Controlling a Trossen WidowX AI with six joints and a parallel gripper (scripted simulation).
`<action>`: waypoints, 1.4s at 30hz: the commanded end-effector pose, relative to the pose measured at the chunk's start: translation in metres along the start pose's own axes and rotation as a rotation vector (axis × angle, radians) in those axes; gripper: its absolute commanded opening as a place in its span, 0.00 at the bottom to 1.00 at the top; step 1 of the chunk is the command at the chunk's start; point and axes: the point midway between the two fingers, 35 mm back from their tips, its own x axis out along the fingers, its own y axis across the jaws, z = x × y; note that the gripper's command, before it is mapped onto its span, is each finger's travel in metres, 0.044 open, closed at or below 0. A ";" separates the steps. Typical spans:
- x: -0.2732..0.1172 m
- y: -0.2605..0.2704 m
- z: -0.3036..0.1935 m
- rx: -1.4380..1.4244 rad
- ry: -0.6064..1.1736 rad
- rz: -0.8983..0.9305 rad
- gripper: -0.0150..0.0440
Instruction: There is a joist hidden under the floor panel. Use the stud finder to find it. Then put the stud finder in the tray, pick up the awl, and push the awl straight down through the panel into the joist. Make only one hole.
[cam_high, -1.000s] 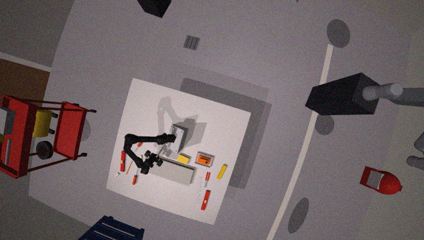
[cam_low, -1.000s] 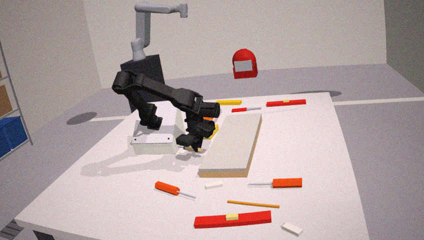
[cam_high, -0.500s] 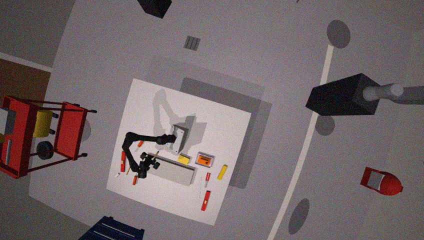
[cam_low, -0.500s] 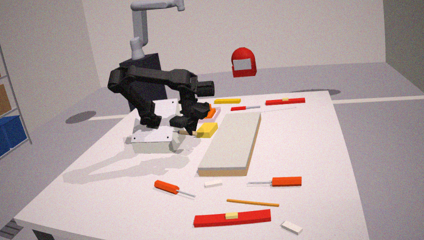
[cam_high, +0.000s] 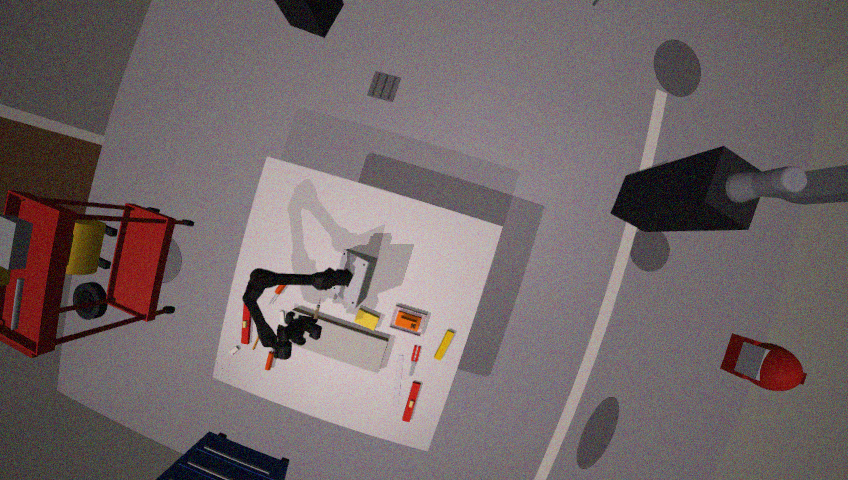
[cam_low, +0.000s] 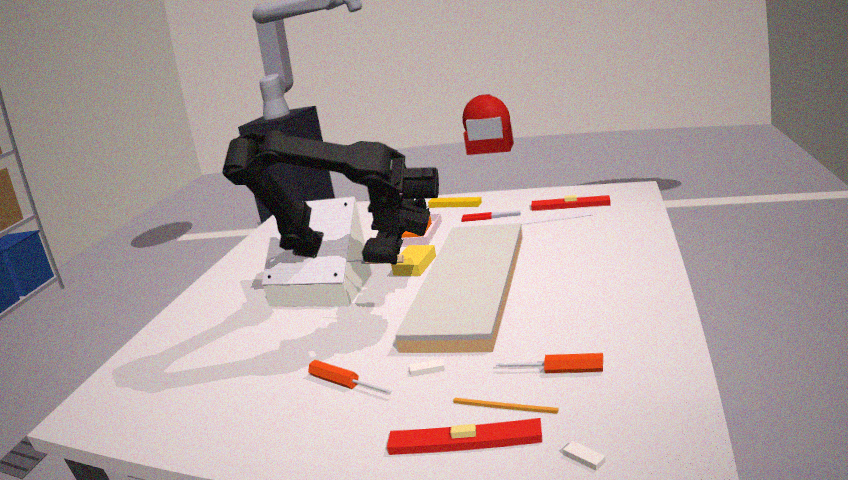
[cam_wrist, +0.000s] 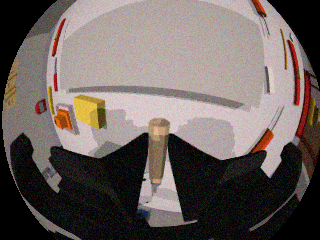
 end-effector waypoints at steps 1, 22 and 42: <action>0.001 0.012 0.008 -0.141 0.010 0.102 0.25; -0.009 0.059 0.043 -0.767 -0.179 0.549 0.25; -0.036 0.086 0.085 -1.260 -0.692 0.825 0.25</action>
